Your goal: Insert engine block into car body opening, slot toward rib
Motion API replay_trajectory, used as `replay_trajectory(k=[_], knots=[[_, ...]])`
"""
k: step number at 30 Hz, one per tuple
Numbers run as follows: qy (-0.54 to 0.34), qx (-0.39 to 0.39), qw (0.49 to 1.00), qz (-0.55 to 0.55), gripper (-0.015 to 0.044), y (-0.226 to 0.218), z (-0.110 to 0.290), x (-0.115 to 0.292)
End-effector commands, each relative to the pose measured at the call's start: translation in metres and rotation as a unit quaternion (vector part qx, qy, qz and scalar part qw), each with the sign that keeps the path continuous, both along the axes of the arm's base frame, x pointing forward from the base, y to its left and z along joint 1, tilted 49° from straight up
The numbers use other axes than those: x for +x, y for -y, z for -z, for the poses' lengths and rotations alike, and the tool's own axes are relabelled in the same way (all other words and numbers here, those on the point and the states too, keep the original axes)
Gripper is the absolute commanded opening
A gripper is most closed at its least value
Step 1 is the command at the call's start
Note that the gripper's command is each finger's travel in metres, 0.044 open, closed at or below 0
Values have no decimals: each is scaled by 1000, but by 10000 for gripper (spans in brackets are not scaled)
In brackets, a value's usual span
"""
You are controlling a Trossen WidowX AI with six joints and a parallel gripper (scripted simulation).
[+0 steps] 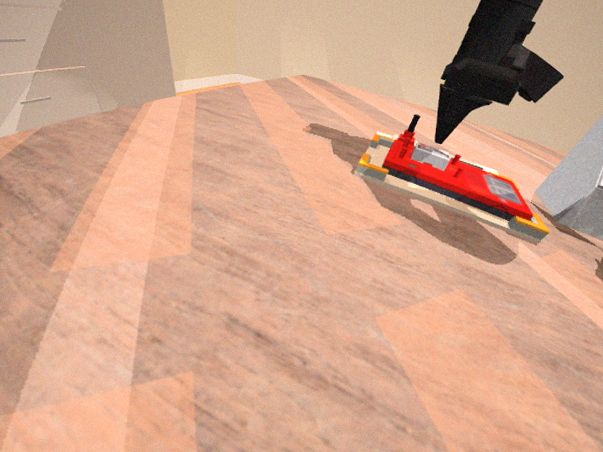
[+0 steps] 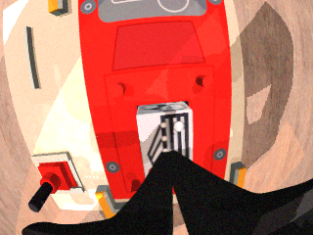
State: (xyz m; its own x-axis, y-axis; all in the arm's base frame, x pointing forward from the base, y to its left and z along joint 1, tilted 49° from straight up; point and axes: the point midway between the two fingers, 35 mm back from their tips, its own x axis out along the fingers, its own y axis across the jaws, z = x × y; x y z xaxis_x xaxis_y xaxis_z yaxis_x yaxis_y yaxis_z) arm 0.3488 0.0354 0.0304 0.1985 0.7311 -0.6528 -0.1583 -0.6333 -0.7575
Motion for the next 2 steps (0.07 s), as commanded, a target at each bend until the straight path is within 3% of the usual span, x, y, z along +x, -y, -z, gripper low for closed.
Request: replay_trajectory(k=[1, 2], knots=[[3, 1, 1000, -1, 0, 0, -1, 0], [3, 1, 1000, -1, 0, 0, -1, 0]])
